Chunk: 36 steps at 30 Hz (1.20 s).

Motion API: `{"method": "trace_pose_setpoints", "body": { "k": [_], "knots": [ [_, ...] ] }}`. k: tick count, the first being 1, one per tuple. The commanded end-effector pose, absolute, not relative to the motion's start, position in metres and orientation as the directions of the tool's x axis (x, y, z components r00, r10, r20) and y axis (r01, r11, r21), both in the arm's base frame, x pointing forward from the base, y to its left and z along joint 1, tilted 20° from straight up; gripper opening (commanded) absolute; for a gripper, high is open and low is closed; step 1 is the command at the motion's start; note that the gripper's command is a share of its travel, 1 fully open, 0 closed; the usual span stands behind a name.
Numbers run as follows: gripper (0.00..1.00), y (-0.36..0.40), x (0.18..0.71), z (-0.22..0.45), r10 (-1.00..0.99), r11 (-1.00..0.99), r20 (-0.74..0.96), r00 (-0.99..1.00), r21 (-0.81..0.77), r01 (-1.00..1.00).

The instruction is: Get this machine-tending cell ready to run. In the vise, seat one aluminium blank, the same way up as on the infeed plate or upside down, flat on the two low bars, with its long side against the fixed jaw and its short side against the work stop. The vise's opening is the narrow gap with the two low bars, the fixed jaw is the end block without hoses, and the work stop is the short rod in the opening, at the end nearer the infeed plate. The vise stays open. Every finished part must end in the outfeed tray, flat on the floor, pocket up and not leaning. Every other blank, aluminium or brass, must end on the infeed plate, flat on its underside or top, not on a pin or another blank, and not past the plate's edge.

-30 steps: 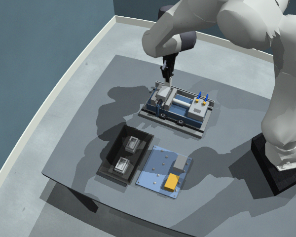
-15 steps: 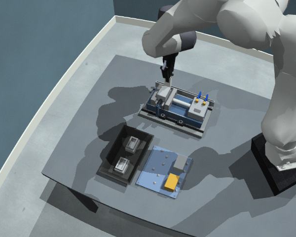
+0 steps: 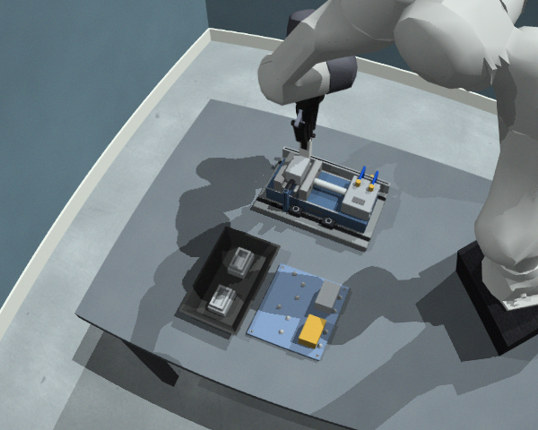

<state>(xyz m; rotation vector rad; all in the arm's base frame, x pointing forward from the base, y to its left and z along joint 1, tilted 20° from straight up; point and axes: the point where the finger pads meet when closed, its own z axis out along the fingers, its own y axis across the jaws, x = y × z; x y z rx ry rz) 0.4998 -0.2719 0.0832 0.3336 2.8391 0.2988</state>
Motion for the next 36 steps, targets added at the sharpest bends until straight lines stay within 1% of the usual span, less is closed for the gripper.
{"method": "trace_pose_setpoints", "body": {
  "k": [1,36],
  "knots": [
    [0.00,-0.2720,0.5014,0.0836,0.248,0.954,-0.242,-0.938,0.230,0.193],
    [0.00,-0.2663,0.5026,0.0850,0.248,0.954,-0.242,-0.938,0.230,0.193]
  ]
}}
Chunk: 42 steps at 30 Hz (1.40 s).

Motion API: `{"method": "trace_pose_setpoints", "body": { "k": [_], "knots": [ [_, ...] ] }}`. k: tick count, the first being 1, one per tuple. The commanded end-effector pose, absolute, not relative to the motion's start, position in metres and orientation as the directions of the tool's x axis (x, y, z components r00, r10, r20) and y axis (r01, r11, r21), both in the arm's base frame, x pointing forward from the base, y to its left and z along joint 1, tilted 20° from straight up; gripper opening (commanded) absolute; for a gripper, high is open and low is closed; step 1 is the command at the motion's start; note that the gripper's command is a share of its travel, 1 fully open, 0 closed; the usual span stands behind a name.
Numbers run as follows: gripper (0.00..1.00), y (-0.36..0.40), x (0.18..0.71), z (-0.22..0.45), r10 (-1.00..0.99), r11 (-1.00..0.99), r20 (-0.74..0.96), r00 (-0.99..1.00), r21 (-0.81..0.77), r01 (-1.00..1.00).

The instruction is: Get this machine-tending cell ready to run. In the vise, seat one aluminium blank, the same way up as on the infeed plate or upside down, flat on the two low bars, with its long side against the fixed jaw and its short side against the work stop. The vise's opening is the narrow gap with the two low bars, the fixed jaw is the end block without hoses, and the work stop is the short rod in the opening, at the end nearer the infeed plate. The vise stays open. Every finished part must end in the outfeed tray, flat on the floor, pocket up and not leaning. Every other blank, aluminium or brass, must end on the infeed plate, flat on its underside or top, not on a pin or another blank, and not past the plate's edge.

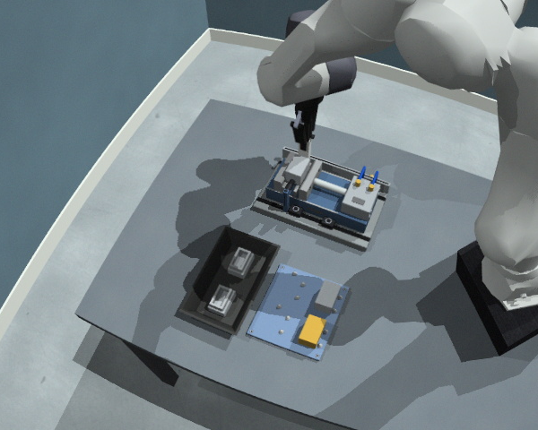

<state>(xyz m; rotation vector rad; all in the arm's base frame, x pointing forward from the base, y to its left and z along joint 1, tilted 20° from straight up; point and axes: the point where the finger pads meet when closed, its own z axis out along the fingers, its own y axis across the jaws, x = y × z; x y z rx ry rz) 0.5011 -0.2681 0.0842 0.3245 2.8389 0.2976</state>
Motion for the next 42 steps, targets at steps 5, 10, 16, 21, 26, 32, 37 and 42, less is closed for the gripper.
{"method": "trace_pose_setpoints", "body": {
  "k": [5,10,16,21,26,32,37,42],
  "knots": [
    [0.00,-0.2651,0.5028,0.0853,0.248,0.954,-0.242,-0.938,0.230,0.193],
    [0.00,-0.2640,0.5030,0.0855,0.248,0.954,-0.242,-0.938,0.230,0.193],
    [0.00,-0.2625,0.5033,0.0859,0.248,0.954,-0.242,-0.938,0.230,0.193],
    [0.00,-0.2616,0.5035,0.0861,0.248,0.954,-0.242,-0.938,0.230,0.193],
    [0.00,-0.2612,0.5036,0.0862,0.248,0.954,-0.242,-0.938,0.230,0.193],
    [0.00,-0.2606,0.5037,0.0863,0.248,0.954,-0.242,-0.938,0.230,0.193],
    [0.00,-0.2605,0.5037,0.0864,0.248,0.954,-0.242,-0.938,0.230,0.193],
    [0.00,-0.2605,0.5037,0.0864,0.248,0.954,-0.242,-0.938,0.230,0.193]
  ]
}}
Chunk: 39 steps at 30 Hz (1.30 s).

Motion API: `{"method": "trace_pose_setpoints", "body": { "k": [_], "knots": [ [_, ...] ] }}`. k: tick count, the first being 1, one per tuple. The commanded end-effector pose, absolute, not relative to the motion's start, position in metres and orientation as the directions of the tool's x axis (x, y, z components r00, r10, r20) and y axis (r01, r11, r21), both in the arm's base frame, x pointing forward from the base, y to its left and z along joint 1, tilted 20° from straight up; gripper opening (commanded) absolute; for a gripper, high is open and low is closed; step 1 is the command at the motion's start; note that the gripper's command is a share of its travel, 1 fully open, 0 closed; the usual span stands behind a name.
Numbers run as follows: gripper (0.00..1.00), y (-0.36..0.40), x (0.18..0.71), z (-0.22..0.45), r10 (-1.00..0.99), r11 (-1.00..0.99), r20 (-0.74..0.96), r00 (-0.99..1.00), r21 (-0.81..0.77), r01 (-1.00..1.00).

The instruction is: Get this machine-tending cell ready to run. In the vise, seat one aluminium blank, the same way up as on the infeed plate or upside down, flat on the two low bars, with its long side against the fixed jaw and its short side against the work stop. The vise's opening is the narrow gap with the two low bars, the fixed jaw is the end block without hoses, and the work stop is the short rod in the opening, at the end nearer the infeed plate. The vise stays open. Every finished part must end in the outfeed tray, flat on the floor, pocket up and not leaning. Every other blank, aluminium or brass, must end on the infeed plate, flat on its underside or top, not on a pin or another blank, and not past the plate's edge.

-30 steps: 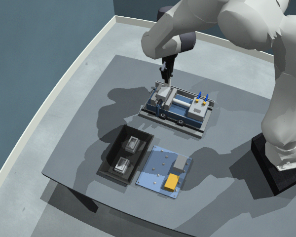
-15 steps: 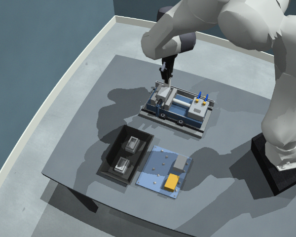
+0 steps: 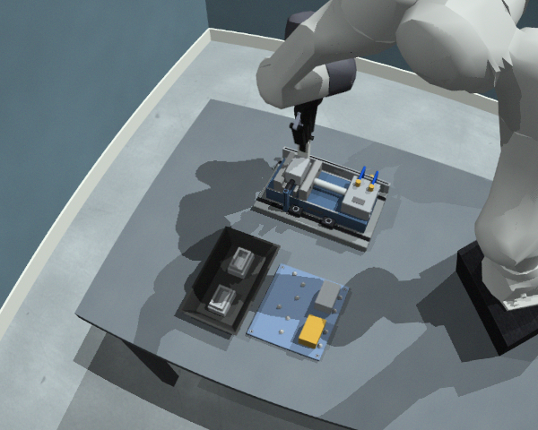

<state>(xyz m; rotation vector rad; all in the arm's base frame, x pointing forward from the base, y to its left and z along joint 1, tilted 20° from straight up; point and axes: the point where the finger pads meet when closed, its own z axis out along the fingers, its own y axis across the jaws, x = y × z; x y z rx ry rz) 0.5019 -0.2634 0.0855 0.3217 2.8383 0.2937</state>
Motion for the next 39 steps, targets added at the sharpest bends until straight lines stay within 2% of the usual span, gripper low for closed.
{"method": "trace_pose_setpoints", "body": {
  "k": [1,39],
  "knots": [
    [0.00,-0.2605,0.5037,0.0864,0.248,0.954,-0.242,-0.938,0.230,0.193],
    [0.00,-0.2691,0.5020,0.0843,0.248,0.954,-0.242,-0.938,0.230,0.193]
  ]
}}
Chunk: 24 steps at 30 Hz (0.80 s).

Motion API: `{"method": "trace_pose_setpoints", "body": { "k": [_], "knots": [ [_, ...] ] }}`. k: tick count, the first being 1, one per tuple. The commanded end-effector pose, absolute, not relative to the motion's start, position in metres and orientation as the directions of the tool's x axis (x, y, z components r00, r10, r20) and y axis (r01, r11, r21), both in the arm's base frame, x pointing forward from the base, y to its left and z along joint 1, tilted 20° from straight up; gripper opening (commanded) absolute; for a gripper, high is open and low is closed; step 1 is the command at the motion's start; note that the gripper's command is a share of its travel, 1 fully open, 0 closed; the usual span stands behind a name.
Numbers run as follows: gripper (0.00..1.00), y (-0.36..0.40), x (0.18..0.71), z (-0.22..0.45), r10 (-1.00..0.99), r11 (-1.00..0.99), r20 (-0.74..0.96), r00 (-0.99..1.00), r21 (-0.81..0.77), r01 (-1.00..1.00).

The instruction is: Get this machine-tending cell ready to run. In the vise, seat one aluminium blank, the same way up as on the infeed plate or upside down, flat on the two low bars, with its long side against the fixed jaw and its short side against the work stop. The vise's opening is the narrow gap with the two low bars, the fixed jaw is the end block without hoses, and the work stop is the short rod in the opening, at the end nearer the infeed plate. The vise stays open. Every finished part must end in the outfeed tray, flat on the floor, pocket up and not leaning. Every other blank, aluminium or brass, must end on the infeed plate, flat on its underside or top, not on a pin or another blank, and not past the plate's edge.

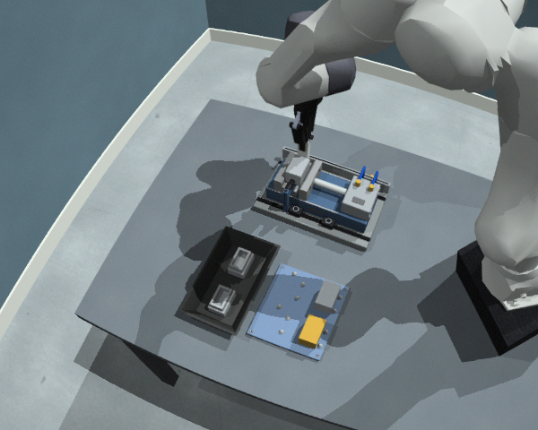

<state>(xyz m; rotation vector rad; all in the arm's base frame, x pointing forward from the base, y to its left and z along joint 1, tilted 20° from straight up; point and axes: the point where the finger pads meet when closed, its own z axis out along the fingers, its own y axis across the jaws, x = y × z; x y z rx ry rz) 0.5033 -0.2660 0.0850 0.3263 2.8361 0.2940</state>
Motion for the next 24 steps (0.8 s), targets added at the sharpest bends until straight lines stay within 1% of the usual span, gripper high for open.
{"method": "trace_pose_setpoints", "body": {
  "k": [1,24],
  "knots": [
    [0.00,-0.2697,0.5019,0.0842,0.248,0.954,-0.242,-0.938,0.230,0.193],
    [0.00,-0.2733,0.4994,0.0903,0.248,0.954,-0.242,-0.938,0.230,0.193]
  ]
}}
